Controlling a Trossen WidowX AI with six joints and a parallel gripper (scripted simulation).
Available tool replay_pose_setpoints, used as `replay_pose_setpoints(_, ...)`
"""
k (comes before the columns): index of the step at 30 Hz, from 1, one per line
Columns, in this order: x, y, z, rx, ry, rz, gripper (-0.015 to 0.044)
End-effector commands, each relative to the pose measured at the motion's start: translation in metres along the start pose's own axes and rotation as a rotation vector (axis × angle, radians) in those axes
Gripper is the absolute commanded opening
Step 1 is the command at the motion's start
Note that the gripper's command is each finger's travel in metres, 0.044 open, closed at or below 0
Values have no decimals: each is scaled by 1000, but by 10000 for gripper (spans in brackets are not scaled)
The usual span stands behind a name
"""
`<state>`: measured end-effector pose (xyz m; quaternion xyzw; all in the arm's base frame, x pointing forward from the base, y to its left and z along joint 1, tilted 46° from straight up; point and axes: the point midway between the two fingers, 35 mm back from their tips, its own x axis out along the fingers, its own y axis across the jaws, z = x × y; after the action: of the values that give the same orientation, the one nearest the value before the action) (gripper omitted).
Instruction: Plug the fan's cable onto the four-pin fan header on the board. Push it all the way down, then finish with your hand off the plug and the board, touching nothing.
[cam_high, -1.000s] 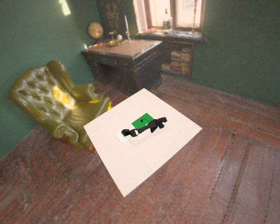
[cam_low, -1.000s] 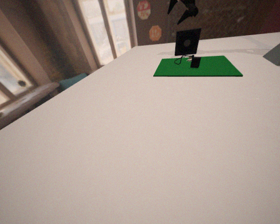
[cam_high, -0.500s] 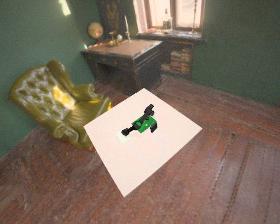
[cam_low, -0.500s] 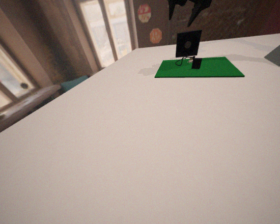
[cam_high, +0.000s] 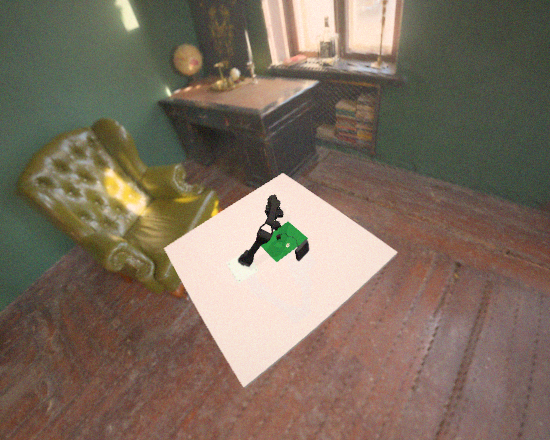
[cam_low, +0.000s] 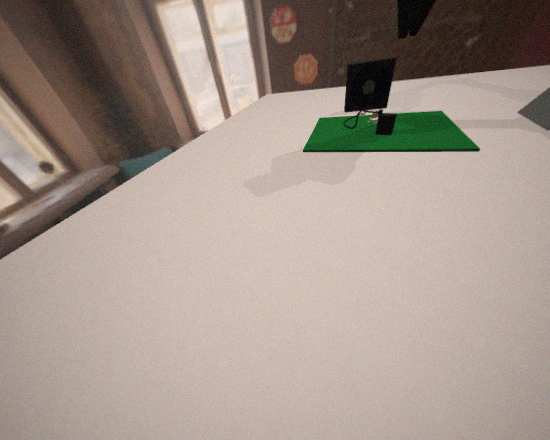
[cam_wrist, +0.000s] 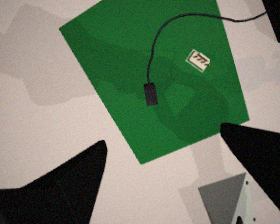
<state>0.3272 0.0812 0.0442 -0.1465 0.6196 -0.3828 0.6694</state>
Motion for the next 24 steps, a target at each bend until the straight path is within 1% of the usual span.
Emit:
replay_pose_setpoints(1,-1,1,-1,-24,-4,-13,440)
replay_pose_setpoints(3,6,2,0,-24,-4,-13,440)
replay_pose_setpoints(5,21,3,2,-24,-4,-12,440)
replay_pose_setpoints(10,82,1,2,-23,-5,-14,440)
replay_pose_setpoints(12,97,-1,0,-23,-5,-16,440)
replay_pose_setpoints(24,105,-1,0,-23,-5,-16,440)
